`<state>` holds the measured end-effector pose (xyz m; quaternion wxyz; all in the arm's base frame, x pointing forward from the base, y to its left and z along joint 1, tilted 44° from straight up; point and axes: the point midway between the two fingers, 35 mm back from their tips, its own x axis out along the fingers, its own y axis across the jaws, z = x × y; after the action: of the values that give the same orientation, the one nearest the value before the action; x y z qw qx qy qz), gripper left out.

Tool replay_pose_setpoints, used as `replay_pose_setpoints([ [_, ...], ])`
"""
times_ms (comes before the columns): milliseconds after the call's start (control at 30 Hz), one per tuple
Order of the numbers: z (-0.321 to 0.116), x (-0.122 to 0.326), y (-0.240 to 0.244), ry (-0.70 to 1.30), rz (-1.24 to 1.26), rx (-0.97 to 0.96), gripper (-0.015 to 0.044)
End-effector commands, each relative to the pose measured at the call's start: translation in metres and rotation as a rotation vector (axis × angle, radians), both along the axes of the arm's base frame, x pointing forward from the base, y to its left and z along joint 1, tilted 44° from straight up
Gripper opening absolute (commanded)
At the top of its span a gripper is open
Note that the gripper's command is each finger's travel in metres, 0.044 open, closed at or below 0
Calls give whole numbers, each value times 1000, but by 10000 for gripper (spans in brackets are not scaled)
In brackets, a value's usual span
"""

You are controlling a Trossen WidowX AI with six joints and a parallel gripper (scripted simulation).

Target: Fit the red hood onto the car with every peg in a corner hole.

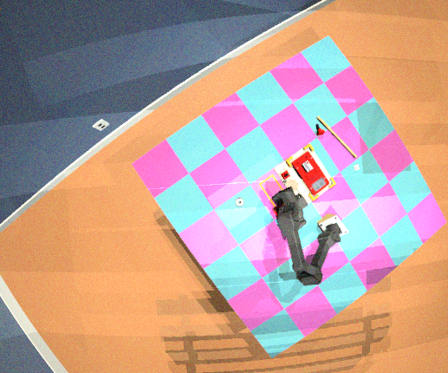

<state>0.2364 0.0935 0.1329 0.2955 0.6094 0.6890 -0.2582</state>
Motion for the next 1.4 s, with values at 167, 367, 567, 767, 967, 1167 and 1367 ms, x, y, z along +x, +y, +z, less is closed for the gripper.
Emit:
replay_pose_setpoints([
  [167, -1, 4, 1, -103, 109, 12, 0],
  [367, -1, 8, 1, -218, 228, 26, 0],
  [567, -1, 12, 0, -333, 348, 40, 0],
  [767, -1, 16, 0, -447, 468, 53, 0],
  [967, -1, 20, 0, -562, 587, 66, 0],
  [1167, -2, 24, 0, -677, 707, 79, 0],
  [1367, -2, 29, 0, -791, 826, 93, 0],
])
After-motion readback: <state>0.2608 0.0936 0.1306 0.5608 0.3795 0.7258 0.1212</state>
